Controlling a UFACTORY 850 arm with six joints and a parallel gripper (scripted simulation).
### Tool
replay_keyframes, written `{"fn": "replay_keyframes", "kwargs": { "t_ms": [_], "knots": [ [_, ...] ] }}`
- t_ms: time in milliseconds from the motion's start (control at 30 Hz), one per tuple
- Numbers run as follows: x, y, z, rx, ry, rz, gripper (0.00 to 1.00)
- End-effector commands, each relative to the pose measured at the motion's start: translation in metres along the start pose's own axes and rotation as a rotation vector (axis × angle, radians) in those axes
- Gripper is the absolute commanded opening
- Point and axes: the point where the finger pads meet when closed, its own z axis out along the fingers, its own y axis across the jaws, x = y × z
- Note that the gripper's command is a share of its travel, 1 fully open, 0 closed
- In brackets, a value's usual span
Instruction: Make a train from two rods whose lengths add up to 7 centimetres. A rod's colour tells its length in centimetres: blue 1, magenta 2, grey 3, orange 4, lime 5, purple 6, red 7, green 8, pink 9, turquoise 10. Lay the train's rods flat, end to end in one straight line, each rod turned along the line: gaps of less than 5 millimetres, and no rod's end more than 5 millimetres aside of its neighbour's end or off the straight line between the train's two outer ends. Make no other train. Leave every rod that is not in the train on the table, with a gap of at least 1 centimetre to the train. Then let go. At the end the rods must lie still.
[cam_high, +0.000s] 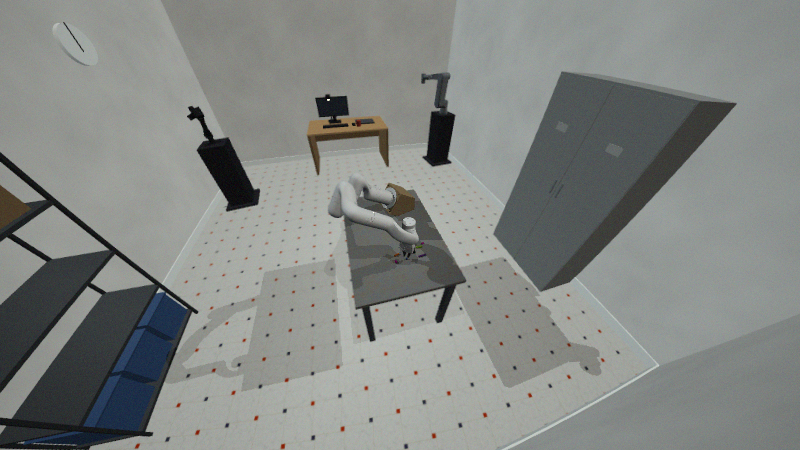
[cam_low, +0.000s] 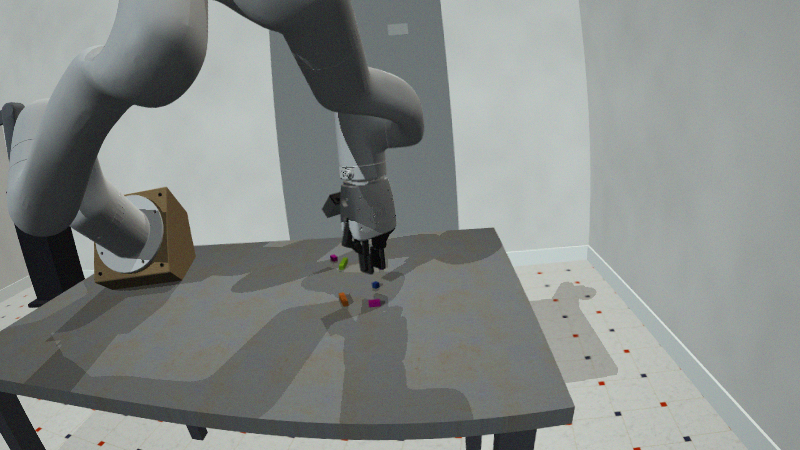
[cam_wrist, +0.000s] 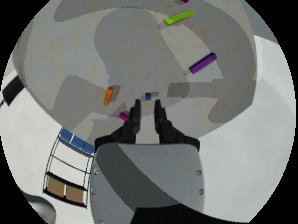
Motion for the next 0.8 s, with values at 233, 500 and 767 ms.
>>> {"fn": "replay_keyframes", "kwargs": {
  "t_ms": [233, 500, 767],
  "knots": [
    [-0.001, 0.001, 0.016, -0.001, -0.001, 0.0, 0.24],
    [-0.001, 0.001, 0.019, -0.001, -0.001, 0.0, 0.24],
    [-0.002, 0.001, 0.02, -0.001, -0.001, 0.0, 0.24]
  ]
}}
